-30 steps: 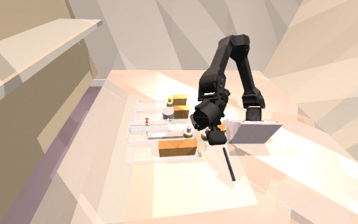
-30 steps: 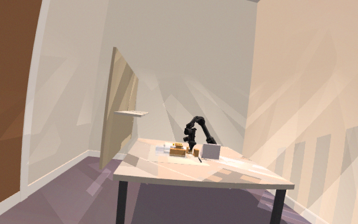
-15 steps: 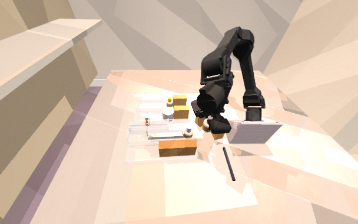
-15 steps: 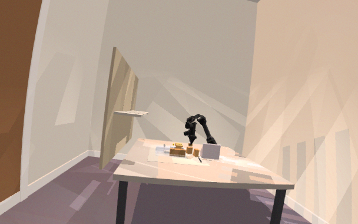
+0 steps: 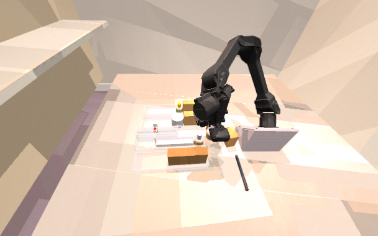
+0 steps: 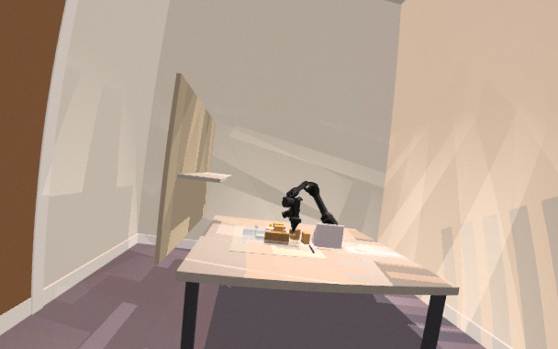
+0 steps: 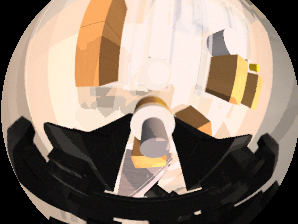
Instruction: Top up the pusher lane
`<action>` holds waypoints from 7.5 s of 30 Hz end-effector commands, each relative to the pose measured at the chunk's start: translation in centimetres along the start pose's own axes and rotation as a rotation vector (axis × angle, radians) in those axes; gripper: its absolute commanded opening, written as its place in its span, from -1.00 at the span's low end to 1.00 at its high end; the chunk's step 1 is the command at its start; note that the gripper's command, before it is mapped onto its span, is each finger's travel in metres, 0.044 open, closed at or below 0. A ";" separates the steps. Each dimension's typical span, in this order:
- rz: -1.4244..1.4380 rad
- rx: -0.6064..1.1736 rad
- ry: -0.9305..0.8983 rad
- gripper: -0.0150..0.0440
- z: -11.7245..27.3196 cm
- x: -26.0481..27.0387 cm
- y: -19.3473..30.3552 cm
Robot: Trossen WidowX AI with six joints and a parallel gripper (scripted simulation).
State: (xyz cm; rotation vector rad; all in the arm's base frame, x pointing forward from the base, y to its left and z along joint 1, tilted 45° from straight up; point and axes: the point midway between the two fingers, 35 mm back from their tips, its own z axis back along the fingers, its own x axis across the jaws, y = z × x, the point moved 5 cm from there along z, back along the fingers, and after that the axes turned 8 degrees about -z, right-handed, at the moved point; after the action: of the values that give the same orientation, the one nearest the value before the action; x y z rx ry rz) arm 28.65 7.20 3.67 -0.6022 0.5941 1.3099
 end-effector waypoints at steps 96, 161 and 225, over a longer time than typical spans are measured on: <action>0.002 -0.010 -0.001 -0.49 -2.0 0.4 -4.0; 0.001 -0.011 0.000 -0.49 -1.8 0.4 -6.0; 0.001 -0.011 0.000 -0.49 -2.2 0.6 -6.2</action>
State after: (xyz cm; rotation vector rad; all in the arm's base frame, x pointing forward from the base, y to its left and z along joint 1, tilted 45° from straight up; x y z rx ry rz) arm 34.22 5.11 2.08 -0.5917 0.6080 1.3180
